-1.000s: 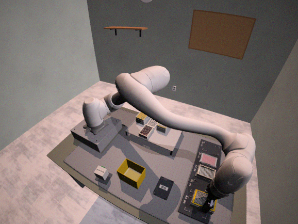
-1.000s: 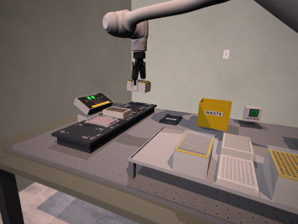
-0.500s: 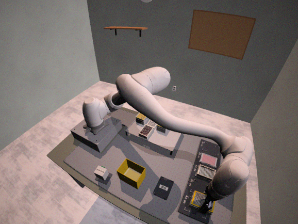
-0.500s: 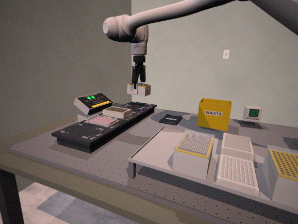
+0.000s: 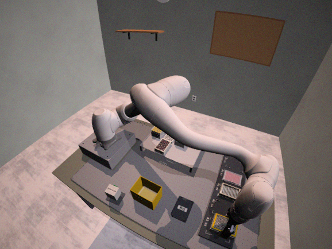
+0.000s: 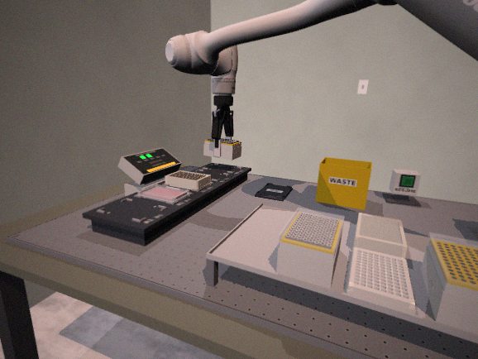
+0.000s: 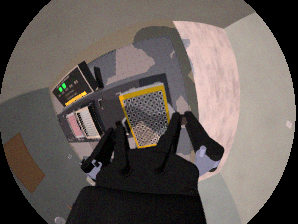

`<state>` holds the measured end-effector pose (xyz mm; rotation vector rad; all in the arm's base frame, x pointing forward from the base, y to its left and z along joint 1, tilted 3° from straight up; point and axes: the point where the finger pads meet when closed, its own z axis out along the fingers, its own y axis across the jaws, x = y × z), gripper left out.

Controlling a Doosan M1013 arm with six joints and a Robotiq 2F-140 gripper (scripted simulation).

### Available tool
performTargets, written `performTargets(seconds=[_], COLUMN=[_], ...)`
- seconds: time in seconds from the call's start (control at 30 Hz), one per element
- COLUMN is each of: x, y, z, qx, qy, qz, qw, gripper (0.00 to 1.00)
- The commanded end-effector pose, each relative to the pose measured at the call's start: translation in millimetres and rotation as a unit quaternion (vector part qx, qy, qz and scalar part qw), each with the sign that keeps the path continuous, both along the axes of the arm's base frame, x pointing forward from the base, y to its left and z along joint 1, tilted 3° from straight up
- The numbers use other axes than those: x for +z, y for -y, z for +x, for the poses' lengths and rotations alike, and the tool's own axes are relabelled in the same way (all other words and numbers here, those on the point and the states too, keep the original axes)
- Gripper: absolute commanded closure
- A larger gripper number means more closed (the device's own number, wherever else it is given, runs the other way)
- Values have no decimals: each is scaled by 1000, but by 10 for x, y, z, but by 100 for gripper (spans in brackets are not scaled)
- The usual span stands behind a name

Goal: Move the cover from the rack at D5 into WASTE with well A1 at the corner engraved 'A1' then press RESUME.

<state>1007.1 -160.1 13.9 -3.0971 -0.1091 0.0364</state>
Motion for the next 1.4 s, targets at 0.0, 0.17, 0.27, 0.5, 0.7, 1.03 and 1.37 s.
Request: performTargets(seconds=[0.0, 0.17, 0.27, 0.5, 0.7, 1.03, 1.37], x=[-49, -132, -182, -265, -365, -413, -413], y=[-2, -6, -8, -11, -15, -18, -18], z=[-2, -4, -5, -7, -10, -10, -10], qx=[0, 0, 0, 0, 0, 0, 0], qy=[0, 0, 0, 0, 0, 0, 0], qz=[0, 0, 0, 0, 0, 0, 0], qw=[1000, 1000, 1000, 1000, 1000, 1000, 1000], gripper=[100, 100, 100, 100, 100, 100, 100])
